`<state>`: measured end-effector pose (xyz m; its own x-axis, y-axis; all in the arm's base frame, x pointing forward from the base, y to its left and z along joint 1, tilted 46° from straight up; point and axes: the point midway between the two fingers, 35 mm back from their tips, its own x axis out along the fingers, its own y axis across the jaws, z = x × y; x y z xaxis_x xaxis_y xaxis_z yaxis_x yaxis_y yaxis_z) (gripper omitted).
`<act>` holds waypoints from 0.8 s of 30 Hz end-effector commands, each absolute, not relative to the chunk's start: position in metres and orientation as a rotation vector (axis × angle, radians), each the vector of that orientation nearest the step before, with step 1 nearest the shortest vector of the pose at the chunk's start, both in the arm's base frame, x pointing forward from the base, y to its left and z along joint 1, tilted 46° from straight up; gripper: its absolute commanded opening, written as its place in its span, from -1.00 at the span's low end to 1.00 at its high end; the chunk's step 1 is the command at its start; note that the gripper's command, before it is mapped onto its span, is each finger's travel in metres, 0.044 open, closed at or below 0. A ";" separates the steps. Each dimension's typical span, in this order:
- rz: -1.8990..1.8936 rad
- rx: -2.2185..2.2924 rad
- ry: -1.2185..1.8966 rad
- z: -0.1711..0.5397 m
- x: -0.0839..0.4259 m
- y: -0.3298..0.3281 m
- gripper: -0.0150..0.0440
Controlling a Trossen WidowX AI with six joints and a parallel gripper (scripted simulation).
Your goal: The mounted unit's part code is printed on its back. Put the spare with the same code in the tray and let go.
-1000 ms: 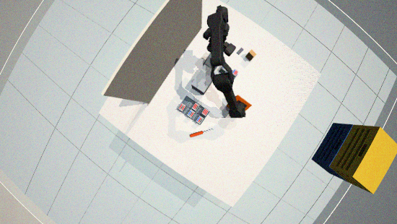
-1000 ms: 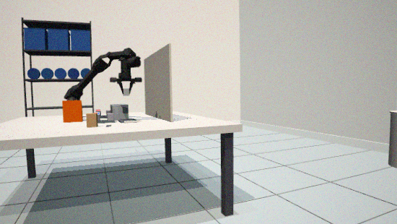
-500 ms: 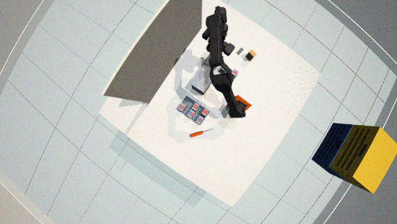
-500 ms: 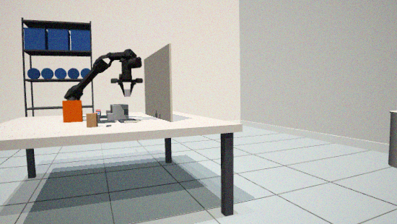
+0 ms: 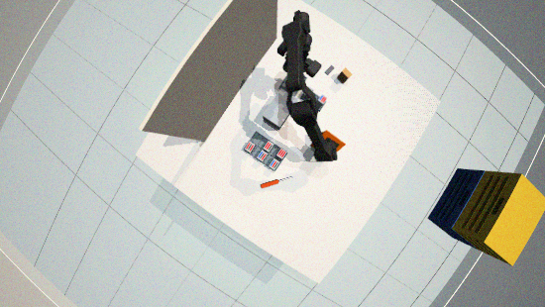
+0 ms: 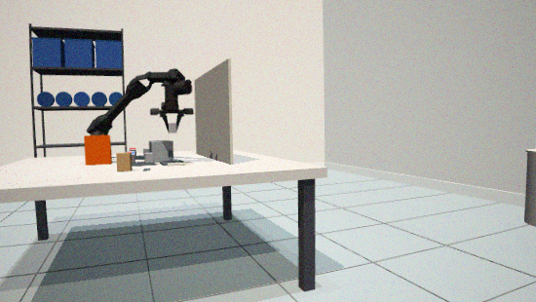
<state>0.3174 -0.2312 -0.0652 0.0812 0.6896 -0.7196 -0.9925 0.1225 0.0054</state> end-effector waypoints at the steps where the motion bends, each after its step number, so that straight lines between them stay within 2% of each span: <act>1: 1.363 -0.570 0.658 -0.068 0.318 -0.228 -0.49; 24: 1.362 -0.570 0.658 -0.082 0.322 -0.217 -0.49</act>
<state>0.3215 -0.2191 -0.0799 0.0818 0.6891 -0.7201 -0.9924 0.1229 0.0048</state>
